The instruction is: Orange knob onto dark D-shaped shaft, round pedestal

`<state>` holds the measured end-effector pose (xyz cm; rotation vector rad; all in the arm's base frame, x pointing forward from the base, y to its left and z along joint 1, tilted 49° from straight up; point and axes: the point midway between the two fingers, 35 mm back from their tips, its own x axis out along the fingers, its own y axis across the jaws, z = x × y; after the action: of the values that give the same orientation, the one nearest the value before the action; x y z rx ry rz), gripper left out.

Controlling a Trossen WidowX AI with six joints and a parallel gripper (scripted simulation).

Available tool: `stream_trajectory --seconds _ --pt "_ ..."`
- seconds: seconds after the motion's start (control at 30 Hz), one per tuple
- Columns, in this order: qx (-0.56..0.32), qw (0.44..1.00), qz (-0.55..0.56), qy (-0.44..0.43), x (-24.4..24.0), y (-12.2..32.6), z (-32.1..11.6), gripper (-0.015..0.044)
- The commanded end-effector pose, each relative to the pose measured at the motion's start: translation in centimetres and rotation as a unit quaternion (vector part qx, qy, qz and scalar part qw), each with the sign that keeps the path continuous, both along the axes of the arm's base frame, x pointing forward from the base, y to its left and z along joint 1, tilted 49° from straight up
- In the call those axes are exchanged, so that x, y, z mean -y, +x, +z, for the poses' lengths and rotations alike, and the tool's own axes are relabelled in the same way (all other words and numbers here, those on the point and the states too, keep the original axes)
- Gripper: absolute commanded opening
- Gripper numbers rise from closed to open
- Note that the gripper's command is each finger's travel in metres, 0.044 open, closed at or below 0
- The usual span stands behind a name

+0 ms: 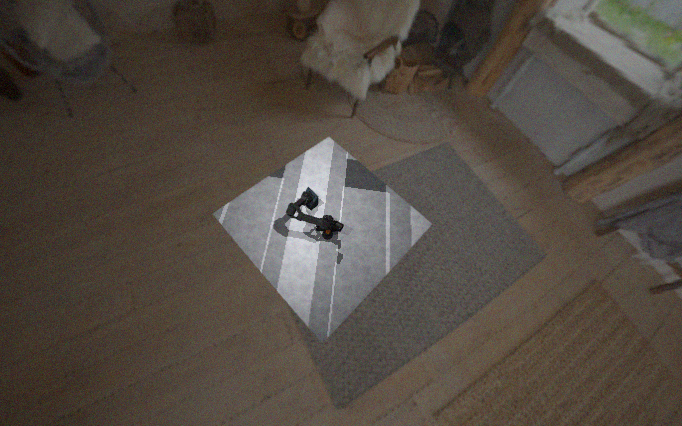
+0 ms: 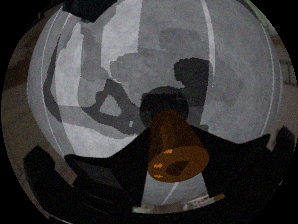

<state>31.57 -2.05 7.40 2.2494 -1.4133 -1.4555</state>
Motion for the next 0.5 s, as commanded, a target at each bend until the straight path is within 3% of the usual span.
stream_trajectory --seconds 0.0,0.47 --pt "-0.032 0.999 0.031 -0.005 -0.12 0.12 -0.03 0.0000" --pt "-0.032 0.999 0.031 -0.005 0.20 0.02 -0.22 0.0000"
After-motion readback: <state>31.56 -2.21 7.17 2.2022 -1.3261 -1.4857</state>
